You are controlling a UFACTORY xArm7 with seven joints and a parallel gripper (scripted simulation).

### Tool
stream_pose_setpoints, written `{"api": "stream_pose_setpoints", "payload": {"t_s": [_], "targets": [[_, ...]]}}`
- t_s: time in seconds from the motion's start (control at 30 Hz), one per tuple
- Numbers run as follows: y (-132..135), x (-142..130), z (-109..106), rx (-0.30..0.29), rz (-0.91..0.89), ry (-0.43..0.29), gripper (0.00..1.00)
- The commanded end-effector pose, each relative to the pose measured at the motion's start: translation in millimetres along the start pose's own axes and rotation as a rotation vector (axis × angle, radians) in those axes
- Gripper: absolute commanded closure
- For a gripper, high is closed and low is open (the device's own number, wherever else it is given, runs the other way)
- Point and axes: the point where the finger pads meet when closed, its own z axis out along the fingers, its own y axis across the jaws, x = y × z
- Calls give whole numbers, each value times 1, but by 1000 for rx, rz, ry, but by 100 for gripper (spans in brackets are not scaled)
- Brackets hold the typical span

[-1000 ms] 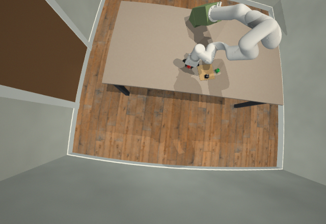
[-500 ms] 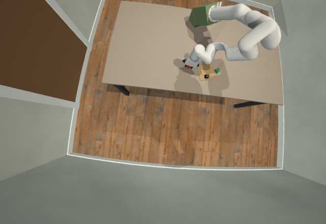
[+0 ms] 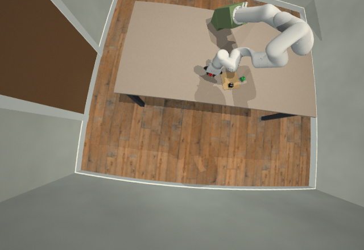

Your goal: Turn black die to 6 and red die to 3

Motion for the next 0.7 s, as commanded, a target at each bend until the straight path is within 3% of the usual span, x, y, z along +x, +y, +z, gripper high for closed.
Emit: {"api": "stream_pose_setpoints", "payload": {"t_s": [0.0, 0.23, 0.27, 0.67], "targets": [[-1, -1, -1, 2, 1, -3, 53], [-1, -1, -1, 2, 1, -3, 53], [-1, -1, -1, 2, 1, -3, 73], [-1, -1, -1, 2, 1, -3, 73]]}}
